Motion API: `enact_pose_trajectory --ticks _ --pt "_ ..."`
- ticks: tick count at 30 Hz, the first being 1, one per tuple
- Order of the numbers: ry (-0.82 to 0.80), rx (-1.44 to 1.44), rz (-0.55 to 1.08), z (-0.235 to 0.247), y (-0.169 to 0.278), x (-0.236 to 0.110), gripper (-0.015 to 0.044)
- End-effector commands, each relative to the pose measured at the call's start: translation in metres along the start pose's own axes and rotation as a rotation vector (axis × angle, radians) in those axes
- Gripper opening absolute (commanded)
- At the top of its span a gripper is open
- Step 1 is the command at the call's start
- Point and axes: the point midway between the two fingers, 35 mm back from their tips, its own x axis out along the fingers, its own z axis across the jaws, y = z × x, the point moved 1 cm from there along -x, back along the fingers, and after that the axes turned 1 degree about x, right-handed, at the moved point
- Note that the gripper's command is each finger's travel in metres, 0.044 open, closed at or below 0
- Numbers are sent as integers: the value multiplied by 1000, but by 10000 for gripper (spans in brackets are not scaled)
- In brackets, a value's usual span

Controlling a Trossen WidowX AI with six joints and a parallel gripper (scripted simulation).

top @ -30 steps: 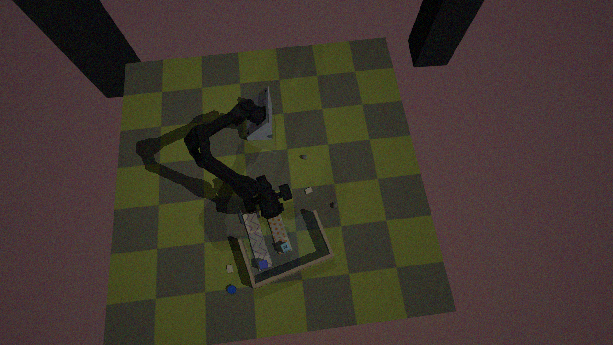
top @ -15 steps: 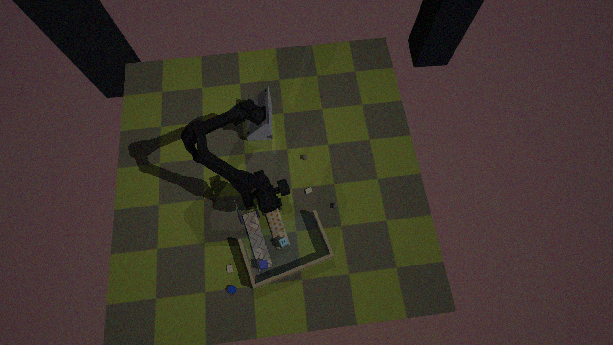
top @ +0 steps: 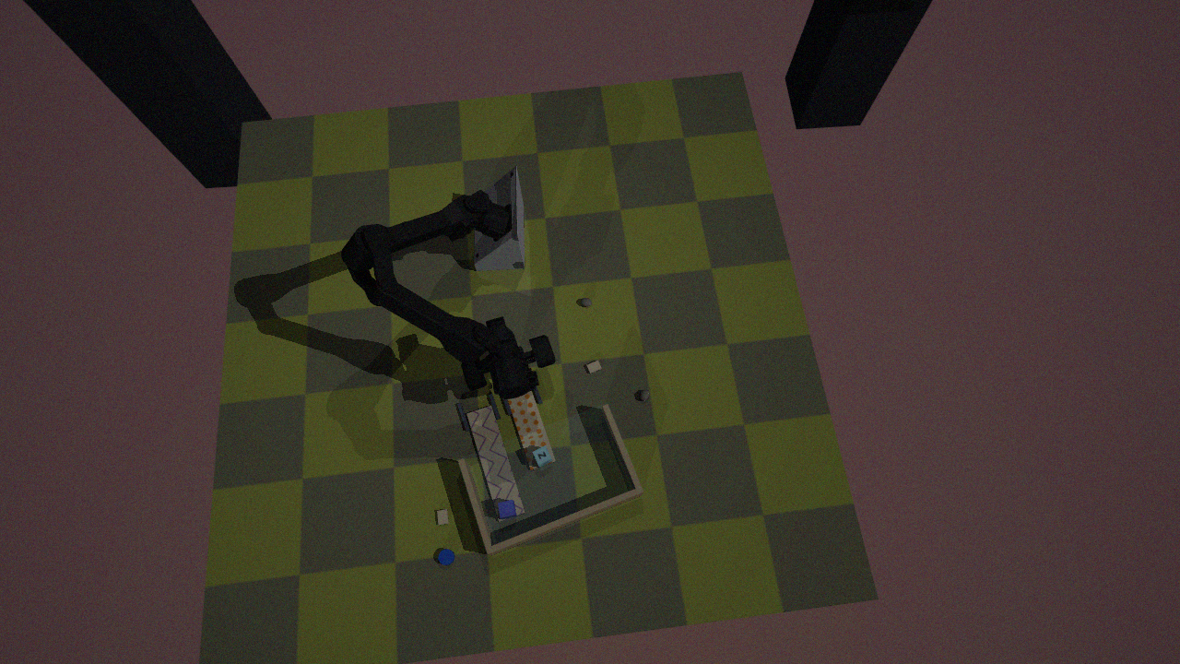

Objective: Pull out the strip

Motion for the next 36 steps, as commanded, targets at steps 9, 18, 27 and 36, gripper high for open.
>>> enact_pose_trajectory --ticks 9,18,27,36 --pt "2 -11 22 -1 23 5 0" --pt "2 -12 23 -2 38 5 0" --pt "2 -12 23 -2 51 4 0" --pt "3 -13 24 -3 65 4 0"
